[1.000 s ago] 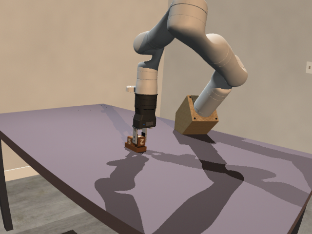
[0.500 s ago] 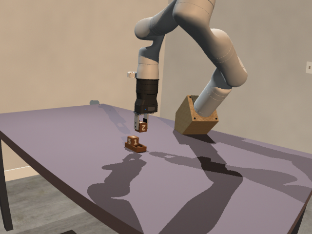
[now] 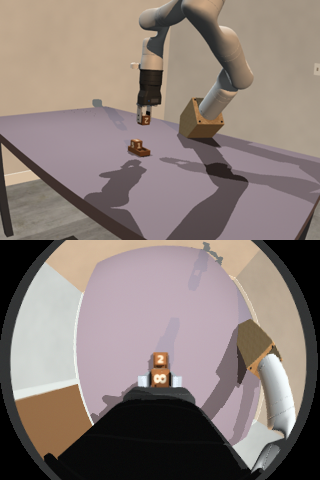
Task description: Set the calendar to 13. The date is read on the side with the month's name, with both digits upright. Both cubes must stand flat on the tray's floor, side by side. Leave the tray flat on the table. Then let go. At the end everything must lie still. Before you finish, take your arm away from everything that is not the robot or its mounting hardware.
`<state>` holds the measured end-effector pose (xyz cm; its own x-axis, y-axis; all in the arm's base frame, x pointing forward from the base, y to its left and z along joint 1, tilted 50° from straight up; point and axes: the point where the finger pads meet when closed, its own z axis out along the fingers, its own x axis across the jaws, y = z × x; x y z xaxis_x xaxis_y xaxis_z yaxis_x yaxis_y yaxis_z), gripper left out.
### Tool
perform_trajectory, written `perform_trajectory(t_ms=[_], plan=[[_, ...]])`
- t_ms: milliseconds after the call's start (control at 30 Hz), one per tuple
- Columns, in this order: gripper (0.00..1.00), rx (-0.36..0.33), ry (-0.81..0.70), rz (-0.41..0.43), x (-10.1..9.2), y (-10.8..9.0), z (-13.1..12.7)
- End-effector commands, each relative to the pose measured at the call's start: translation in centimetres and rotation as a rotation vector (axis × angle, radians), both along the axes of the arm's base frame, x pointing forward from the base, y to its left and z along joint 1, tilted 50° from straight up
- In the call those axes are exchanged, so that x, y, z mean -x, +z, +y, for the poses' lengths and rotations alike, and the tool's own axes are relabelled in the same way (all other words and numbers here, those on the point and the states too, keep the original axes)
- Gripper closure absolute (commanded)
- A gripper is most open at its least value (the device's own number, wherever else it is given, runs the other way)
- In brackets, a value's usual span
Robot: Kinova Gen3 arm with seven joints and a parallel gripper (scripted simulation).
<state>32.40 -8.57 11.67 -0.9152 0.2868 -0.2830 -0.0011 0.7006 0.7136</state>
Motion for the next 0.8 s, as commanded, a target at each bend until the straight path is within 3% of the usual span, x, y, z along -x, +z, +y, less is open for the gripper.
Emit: perform_trajectory(t_ms=[0,500,767], plan=[[0.40,0.003,-0.003,-0.003,-0.02,0.14,-0.24],[0.40,0.011,0.013,-0.017,-0.07,0.19,-0.14],[0.40,0.082,0.155,-0.136,-0.52,0.70,0.73]])
